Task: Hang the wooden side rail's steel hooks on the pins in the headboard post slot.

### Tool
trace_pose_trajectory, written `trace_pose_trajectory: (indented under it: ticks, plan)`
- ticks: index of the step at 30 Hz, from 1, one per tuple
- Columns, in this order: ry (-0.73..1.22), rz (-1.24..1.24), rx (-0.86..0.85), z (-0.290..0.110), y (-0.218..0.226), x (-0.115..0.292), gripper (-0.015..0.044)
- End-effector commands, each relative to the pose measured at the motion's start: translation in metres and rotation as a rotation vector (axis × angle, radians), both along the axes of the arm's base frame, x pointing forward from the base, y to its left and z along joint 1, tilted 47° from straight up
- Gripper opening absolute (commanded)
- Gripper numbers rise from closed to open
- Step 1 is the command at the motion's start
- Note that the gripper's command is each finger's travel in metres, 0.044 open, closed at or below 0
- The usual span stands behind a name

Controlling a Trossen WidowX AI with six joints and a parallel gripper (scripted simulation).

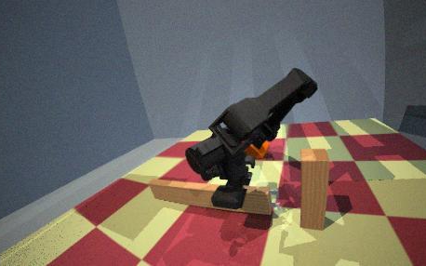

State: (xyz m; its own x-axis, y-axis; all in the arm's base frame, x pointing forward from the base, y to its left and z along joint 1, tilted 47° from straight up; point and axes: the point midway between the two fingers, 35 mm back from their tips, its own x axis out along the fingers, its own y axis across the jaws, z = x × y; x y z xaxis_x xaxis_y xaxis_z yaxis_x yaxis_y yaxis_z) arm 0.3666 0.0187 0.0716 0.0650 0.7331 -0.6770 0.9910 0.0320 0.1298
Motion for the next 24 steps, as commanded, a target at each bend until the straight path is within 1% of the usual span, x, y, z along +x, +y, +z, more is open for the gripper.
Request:
trace_pose_trajectory:
  ticks: [1, 24]
  plan:
    - [-0.019, -0.002, -0.006, 0.0031, -0.0046, 0.0024, 0.0000]
    - [-0.019, -0.002, -0.006, 0.0057, -0.0074, 0.0021, 0.0000]
